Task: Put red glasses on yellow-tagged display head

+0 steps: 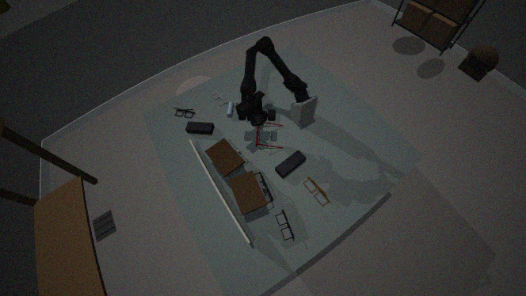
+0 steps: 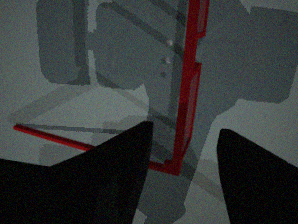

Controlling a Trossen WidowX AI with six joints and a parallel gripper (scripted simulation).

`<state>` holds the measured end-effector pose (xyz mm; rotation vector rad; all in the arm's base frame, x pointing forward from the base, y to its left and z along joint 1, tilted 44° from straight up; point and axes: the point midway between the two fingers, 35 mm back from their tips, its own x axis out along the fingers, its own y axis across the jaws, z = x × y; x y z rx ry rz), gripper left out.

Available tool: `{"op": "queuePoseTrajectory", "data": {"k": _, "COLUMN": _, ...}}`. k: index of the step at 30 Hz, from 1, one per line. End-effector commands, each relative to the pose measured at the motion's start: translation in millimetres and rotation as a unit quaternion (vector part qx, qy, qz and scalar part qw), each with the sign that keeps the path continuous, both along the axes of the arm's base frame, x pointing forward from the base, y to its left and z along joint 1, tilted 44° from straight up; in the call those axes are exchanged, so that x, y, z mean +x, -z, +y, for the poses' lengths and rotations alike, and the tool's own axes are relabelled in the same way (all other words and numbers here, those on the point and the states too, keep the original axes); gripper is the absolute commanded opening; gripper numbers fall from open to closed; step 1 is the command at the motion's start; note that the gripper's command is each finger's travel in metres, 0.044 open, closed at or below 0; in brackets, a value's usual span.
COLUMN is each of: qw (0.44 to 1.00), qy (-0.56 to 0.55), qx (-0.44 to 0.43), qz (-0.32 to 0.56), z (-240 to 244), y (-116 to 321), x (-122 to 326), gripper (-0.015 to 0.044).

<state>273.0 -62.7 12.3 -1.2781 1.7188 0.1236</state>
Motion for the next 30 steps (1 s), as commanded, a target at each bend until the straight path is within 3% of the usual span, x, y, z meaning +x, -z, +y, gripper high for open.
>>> {"op": "queuePoseTrajectory", "data": {"k": 1, "qw": 1.000, "qy": -0.001, "qx": 0.001, "qz": 0.005, "z": -4, "y": 6, "x": -1, "gripper": 0.0140}}
{"op": "queuePoseTrajectory", "data": {"k": 30, "qw": 1.000, "qy": -0.001, "qx": 0.000, "qz": 0.005, "z": -37, "y": 40, "x": -2, "gripper": 0.0140}}
